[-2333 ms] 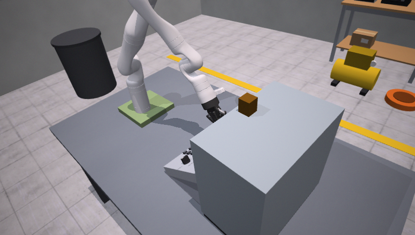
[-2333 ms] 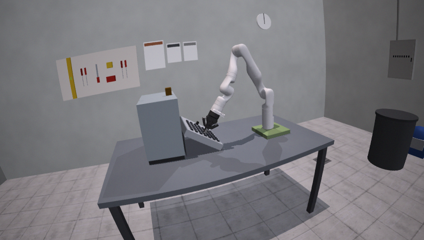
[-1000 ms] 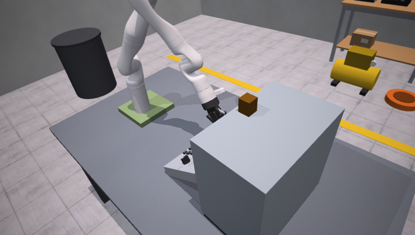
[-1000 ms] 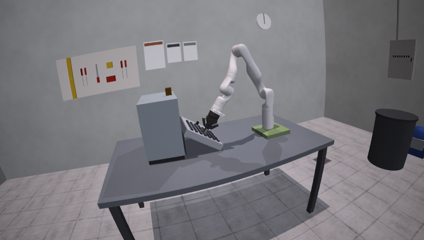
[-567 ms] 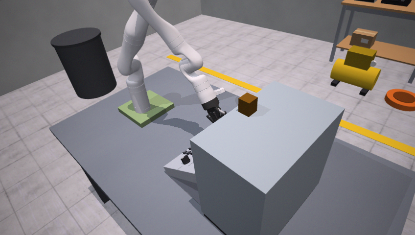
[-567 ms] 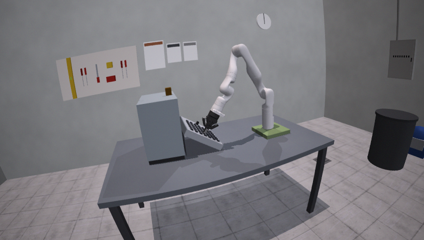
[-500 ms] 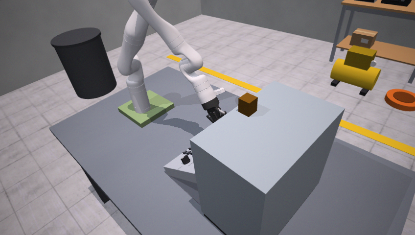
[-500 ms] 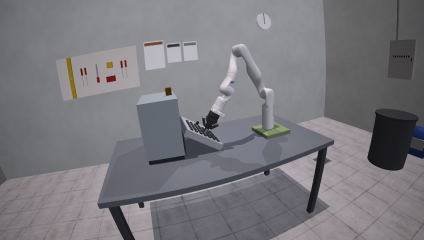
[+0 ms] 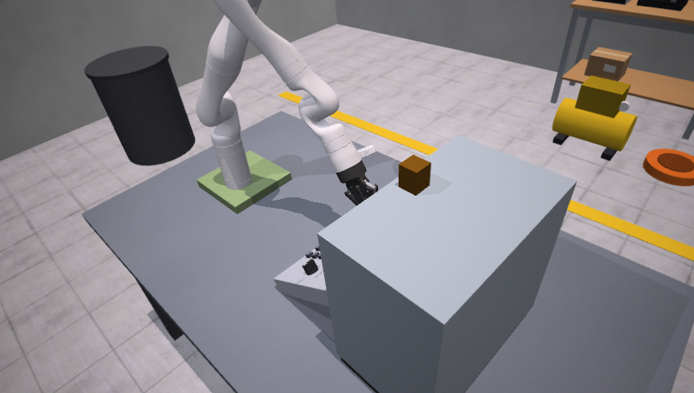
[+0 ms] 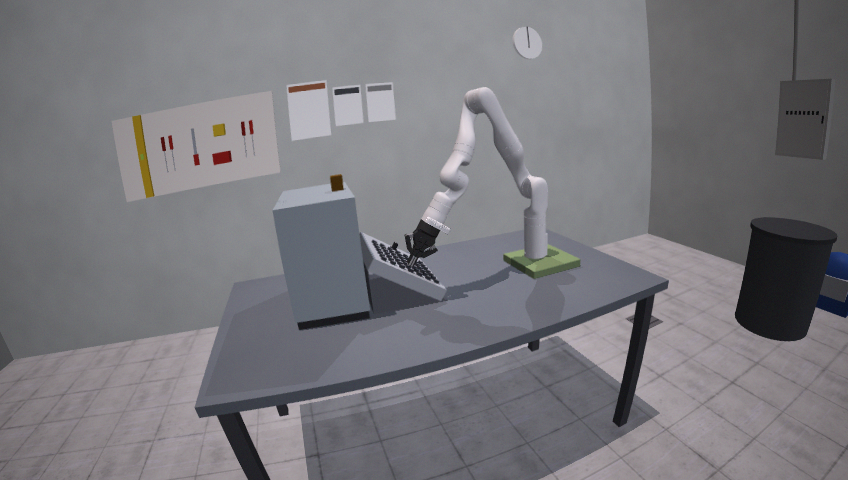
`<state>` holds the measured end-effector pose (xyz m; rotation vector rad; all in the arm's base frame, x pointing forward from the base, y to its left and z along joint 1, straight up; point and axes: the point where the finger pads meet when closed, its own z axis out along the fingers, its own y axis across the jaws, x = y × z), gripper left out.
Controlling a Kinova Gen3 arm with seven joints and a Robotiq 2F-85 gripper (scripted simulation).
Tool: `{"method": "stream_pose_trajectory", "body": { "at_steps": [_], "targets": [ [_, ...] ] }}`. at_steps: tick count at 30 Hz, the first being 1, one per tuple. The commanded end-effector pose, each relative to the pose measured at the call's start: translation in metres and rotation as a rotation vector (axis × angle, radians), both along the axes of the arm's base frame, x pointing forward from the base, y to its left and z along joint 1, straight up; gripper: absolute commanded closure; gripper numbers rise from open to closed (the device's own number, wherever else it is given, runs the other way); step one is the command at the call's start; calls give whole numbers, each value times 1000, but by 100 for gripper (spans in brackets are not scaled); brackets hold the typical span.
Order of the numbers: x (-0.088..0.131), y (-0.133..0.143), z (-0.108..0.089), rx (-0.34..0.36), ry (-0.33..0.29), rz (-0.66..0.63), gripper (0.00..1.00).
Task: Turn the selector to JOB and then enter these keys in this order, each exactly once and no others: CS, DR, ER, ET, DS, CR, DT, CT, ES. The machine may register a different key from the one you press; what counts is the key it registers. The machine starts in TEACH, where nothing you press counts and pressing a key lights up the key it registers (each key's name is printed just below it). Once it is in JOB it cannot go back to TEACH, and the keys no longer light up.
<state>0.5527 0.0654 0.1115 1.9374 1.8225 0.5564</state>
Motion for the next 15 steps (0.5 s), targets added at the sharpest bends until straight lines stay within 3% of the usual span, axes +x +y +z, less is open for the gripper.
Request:
{"method": "stream_pose_trajectory", "body": {
  "at_steps": [1, 15],
  "targets": [
    [-1, 0, 4, 0, -1, 0, 90],
    [-12, 1, 19, 0, -1, 0, 90]
  ]
}}
